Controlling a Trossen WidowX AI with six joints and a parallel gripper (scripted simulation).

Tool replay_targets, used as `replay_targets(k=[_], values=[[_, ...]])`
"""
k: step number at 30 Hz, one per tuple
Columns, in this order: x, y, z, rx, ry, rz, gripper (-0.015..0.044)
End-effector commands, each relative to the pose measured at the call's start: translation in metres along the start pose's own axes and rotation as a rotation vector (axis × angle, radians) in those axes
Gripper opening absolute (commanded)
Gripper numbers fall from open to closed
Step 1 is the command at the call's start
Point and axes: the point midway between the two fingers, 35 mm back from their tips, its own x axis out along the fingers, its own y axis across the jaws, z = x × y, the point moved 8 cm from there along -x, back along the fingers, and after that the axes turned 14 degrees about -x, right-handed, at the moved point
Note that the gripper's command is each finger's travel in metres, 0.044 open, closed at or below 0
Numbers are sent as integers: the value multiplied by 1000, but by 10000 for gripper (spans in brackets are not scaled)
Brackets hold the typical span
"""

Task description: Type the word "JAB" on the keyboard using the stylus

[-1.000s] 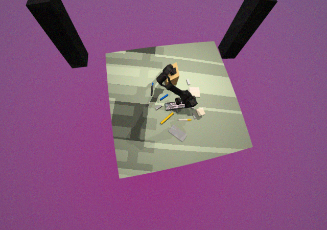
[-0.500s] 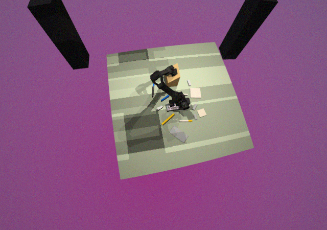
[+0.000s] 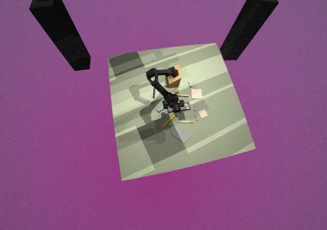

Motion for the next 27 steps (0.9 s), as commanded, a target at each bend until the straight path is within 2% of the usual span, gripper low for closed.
replay_targets(k=[1, 9, 14, 24, 27], values=[[-1, -7, -4, -21, -1, -2, 0], [-1, -5, -6, -21, -1, -2, 0], [-1, 29, -31, -22, 0, -1, 0], [-1, 29, -31, -22, 0, -1, 0], [-1, 48, -24, -23, -2, 4, 0]])
